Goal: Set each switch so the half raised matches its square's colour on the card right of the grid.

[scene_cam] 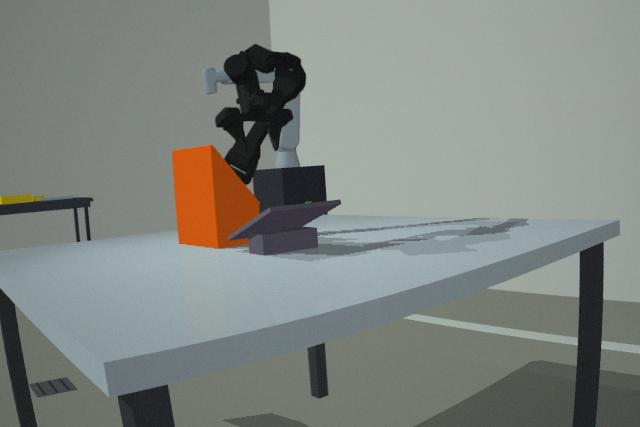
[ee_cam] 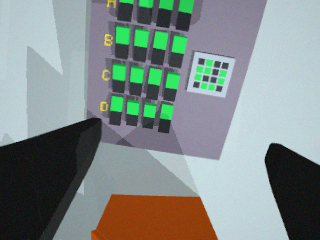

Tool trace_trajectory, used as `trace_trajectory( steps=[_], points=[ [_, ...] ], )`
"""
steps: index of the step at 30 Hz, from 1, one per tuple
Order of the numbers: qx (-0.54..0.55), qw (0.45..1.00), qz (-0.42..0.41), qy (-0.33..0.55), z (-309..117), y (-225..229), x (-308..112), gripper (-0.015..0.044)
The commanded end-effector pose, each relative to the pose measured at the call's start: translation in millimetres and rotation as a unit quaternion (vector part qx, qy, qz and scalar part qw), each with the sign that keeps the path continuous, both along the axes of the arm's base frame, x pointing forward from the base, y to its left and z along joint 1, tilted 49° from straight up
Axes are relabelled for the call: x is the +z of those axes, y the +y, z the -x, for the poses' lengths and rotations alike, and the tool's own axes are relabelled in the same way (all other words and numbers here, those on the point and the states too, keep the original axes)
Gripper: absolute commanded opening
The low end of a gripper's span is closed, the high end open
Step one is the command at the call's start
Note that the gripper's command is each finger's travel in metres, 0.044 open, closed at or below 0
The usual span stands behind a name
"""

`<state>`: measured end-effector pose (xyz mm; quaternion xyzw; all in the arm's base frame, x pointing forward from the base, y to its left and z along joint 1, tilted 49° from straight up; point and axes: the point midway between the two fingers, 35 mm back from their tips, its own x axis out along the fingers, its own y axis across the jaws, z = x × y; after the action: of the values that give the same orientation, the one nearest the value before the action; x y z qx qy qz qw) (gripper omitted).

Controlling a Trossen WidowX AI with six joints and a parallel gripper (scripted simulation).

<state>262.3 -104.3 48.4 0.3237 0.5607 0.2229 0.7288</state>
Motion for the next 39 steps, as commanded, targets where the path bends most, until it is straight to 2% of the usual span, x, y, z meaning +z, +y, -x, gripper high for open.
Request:
trace_trajectory(
  steps=[1,8,15,19,39],
  points=[
    [0.000,1.000,0.000,0.000,-0.8,2.1,-1.0,0.0374],
    [-0.010,1.000,-0.014,0.005,-15.3,88.7,-29.8,0.0190],
    [-0.008,1.000,-0.017,0.007,-17.4,103.4,-37.0,0.0006],
    [-0.001,1.000,-0.019,0.013,-25.3,123.0,-54.3,0.0000],
    [-0.001,1.000,-0.019,0.013,-30.4,136.1,-66.1,0.0000]
  ],
)
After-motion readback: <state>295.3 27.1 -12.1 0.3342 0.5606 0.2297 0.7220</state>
